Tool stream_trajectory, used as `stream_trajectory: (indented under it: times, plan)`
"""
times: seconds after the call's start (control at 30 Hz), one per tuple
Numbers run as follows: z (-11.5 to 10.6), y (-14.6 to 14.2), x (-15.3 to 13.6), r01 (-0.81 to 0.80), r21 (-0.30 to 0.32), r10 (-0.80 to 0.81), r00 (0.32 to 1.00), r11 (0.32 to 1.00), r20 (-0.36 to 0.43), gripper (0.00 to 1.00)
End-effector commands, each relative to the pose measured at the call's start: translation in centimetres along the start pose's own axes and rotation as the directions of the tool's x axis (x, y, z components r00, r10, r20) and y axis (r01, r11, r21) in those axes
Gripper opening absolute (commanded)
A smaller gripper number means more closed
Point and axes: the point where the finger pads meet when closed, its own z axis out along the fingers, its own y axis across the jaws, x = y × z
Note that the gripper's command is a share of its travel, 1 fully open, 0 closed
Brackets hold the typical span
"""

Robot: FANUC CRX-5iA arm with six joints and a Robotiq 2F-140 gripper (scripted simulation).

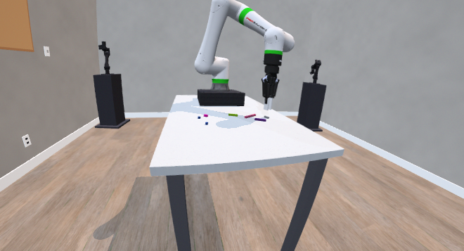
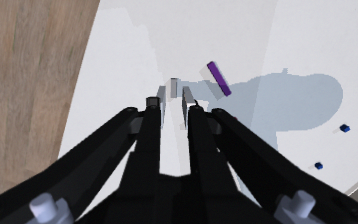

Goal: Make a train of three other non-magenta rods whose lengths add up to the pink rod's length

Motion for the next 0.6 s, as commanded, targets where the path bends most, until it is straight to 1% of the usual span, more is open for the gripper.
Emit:
stream_trajectory:
  times: [0.0, 0.37, 0.57]
  plan:
    - [0.4, 0.0, 0.0, 0.0, 0.0, 0.0, 1.0, 1.0, 0.0, 0.15]
    - [2.0, 0.0, 0.0, 0.0, 0.0, 0.0, 1.0, 1.0, 0.0, 0.15]
    - [2.5, 0.0, 0.0, 0.0, 0.0, 0.0, 1.0, 1.0, 0.0, 0.15]
